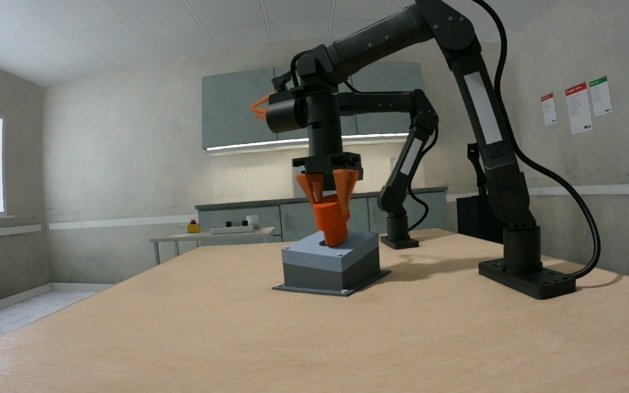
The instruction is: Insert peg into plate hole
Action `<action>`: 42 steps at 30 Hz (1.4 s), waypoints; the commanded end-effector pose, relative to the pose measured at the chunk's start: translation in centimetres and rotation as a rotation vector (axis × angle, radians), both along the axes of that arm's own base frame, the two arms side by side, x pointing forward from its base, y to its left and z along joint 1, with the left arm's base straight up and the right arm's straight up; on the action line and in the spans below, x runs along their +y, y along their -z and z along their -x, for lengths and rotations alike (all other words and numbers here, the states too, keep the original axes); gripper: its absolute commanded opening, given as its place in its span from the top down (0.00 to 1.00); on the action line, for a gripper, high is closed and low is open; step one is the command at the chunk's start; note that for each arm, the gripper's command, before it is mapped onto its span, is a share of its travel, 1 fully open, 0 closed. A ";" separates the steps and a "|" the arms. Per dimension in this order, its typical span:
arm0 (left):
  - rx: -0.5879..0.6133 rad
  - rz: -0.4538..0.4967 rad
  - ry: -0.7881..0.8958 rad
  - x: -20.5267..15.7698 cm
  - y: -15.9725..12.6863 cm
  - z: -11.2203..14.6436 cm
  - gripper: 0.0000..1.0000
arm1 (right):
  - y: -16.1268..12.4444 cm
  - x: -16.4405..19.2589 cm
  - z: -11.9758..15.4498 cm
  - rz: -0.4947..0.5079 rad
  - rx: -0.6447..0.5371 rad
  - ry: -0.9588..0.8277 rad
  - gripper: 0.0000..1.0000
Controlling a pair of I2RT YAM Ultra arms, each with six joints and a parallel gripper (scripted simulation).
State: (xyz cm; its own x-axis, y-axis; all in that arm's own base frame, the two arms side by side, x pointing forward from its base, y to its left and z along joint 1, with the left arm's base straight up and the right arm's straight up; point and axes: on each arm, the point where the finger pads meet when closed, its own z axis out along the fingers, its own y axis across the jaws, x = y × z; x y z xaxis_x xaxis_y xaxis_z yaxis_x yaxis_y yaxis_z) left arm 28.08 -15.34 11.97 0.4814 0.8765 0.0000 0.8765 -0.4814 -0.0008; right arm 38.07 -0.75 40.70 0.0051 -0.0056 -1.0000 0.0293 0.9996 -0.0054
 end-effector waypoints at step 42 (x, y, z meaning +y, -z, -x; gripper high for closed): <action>-0.005 0.022 -0.001 0.0 -5.8 0.4 0.61 | 0.6 3.1 1.0 -0.007 0.089 -0.083 0.00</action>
